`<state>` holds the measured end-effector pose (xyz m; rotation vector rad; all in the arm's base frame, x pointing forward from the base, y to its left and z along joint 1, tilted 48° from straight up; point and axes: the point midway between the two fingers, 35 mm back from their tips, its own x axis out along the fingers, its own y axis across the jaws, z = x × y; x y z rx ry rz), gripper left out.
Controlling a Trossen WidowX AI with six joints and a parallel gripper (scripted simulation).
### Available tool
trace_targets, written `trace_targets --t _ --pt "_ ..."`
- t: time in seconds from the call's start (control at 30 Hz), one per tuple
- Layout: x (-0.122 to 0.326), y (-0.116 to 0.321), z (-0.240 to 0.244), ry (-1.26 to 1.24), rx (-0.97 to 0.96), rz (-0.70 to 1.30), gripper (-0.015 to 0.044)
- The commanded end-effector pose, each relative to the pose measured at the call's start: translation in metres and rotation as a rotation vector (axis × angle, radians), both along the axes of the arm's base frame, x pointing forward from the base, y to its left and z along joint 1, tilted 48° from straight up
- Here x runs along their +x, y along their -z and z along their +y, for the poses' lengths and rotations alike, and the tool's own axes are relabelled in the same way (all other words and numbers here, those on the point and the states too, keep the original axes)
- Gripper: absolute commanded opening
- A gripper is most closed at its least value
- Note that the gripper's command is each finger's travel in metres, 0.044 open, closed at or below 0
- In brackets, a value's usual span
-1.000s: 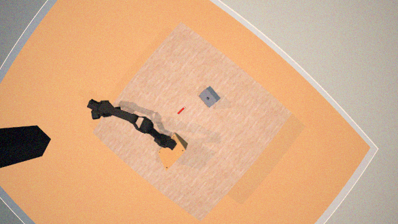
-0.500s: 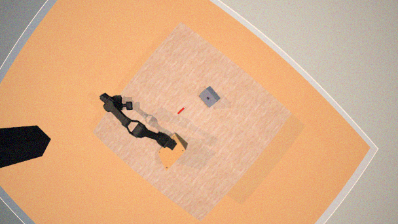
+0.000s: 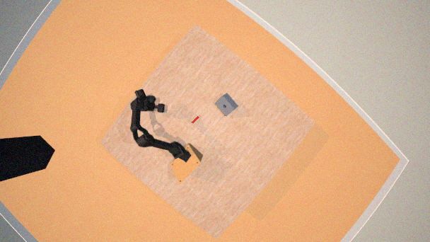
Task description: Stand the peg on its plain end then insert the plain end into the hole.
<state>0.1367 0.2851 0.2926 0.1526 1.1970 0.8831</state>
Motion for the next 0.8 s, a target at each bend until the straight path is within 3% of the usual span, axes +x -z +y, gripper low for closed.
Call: trace_targets --t 0.0,0.4,0.77 --pt "0.032 0.027 -0.014 0.05 -0.038 0.046 0.044" --pt "0.117 0.115 -0.1 0.248 -0.055 0.258 0.044" --pt "0.142 0.172 -0.194 0.455 0.099 0.405 0.044"
